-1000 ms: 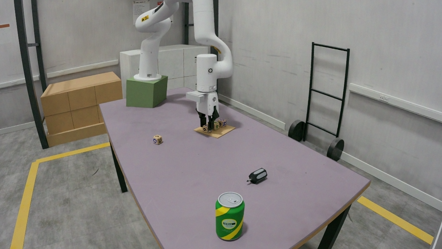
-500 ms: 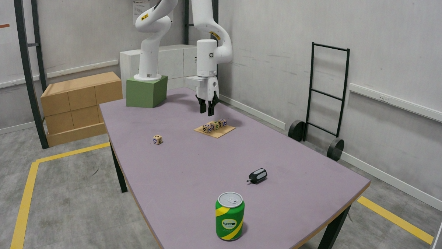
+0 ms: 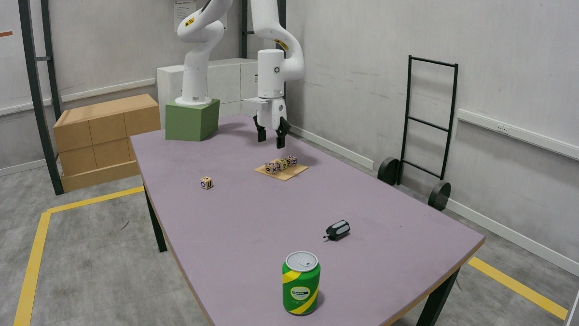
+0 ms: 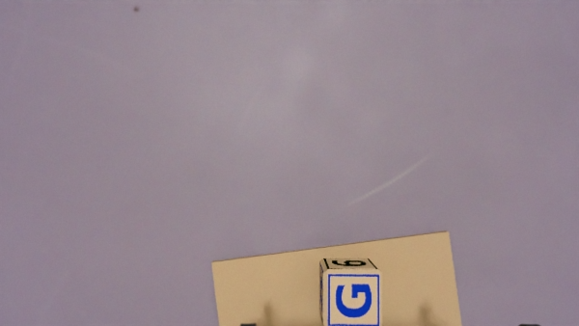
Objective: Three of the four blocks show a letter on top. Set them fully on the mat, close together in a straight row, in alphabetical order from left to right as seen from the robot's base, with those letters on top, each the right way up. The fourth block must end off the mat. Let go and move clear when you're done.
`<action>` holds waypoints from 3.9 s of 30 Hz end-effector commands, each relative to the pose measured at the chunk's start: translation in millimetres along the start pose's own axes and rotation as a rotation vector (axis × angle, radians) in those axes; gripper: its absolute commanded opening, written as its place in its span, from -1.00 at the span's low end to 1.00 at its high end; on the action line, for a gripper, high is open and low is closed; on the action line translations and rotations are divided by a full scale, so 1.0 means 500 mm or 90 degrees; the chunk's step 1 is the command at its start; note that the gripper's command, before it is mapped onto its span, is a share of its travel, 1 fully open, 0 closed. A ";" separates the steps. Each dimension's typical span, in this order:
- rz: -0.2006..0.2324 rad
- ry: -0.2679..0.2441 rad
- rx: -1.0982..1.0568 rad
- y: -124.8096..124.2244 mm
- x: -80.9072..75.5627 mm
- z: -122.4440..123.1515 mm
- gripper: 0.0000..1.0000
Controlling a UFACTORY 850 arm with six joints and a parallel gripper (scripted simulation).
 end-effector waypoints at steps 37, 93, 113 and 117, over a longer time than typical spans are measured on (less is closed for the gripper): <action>-0.002 0.000 0.000 -0.002 -0.156 0.000 1.00; -0.002 0.000 0.000 -0.002 -0.171 0.000 1.00; -0.002 0.000 0.000 -0.002 -0.171 0.000 1.00; -0.002 0.000 0.000 -0.002 -0.171 0.000 1.00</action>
Point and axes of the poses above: the point where the finger pads meet when closed, its own x axis out along the fingers, its own y axis across the jaws, z = x × y, the point moved 7 cm from there along -x, back along the fingers, and after that the axes turned 8 degrees about x, right-handed, at the moved point
